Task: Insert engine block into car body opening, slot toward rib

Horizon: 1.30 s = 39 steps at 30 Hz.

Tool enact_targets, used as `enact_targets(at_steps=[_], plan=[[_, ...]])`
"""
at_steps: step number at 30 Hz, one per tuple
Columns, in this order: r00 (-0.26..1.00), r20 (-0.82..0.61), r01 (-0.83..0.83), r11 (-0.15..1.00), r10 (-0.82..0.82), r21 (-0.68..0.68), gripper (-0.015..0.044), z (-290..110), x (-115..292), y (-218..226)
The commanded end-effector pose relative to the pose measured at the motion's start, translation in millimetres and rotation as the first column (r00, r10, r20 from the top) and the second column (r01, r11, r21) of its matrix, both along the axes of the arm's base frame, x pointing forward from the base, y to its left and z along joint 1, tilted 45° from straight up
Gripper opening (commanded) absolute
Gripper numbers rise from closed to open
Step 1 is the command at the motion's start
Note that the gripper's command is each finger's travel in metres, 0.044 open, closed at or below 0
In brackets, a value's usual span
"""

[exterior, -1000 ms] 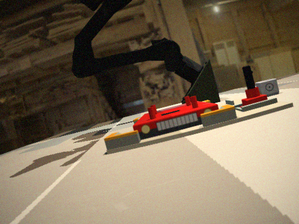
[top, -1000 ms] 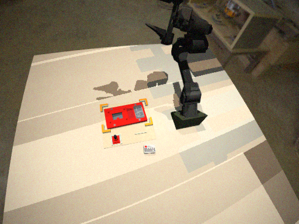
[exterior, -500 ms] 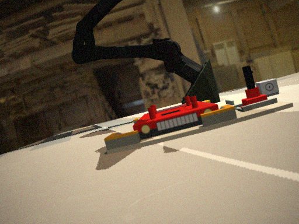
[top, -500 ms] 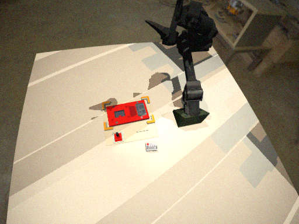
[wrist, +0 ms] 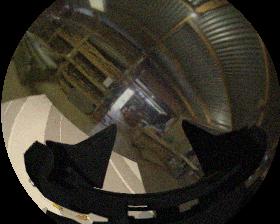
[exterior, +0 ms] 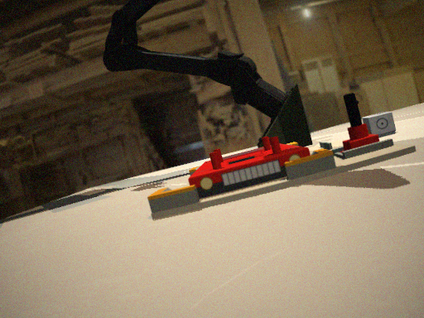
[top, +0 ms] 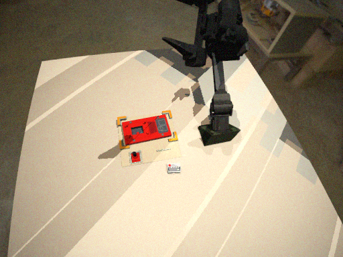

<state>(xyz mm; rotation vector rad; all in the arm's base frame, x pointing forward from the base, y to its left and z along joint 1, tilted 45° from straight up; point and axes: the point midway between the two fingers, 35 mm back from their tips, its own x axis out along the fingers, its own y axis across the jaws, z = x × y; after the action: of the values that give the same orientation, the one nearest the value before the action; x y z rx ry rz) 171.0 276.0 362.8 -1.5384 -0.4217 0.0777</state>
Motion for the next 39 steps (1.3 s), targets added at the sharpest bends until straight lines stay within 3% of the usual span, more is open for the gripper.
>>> enact_targets(at_steps=[1, 5, 9, 24, 39], plan=[[0.999, -0.039, -0.028, 0.999, 0.028, 0.017, 0.044, -11, 6, 14], [0.994, -0.094, -0.049, 0.998, 0.051, 0.031, 0.044, -28, 12, 27], [0.991, -0.125, -0.049, 0.997, 0.042, -0.059, 0.044, -54, 28, 32], [0.923, -0.38, -0.054, 0.998, 0.058, 0.02, 0.044, -127, 51, 56], [0.762, -0.648, 0.092, 0.991, -0.007, 0.097, 0.044, -211, 68, 56]])
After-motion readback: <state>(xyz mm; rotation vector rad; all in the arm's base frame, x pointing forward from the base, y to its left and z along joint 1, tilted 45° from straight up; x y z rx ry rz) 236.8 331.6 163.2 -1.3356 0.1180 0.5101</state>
